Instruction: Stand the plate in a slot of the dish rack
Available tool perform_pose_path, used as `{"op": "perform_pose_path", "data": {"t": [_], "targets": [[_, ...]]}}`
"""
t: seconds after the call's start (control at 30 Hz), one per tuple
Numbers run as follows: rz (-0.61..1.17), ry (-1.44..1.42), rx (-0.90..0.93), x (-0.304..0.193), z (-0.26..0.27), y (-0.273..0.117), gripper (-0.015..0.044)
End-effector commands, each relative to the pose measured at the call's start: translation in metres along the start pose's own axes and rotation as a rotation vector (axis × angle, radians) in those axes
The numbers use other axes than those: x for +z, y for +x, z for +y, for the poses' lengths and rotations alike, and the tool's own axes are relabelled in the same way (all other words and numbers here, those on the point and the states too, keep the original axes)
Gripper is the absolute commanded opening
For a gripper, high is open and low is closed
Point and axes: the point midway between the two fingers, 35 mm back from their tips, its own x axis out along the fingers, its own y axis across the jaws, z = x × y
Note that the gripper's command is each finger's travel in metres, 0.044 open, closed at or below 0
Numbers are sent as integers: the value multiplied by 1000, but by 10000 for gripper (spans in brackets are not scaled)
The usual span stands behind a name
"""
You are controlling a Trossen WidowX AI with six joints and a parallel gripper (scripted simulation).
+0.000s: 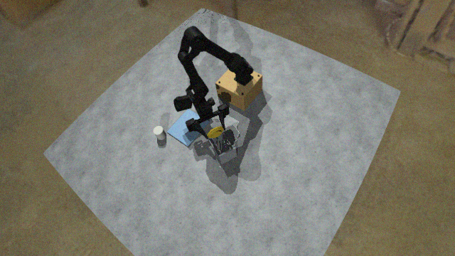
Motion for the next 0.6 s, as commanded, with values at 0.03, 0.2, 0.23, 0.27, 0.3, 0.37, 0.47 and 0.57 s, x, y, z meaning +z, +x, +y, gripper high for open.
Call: {"op": "perform_pose_path", "data": {"t": [0.03, 0.2, 0.23, 0.27, 0.3, 0.37, 0.47, 0.57], "targets": [[2, 5, 1, -7, 2, 3, 0], [1, 0, 0, -13, 3, 6, 0], [0, -1, 0, -13, 4, 6, 0], [0, -1, 0, -13, 4, 6, 0], [0, -1, 0, -14, 4, 6, 0], [0, -2, 0, -22, 3, 7, 0], [0, -4, 0, -32, 3, 8, 0], [0, -3, 0, -31, 4, 8, 0]]}}
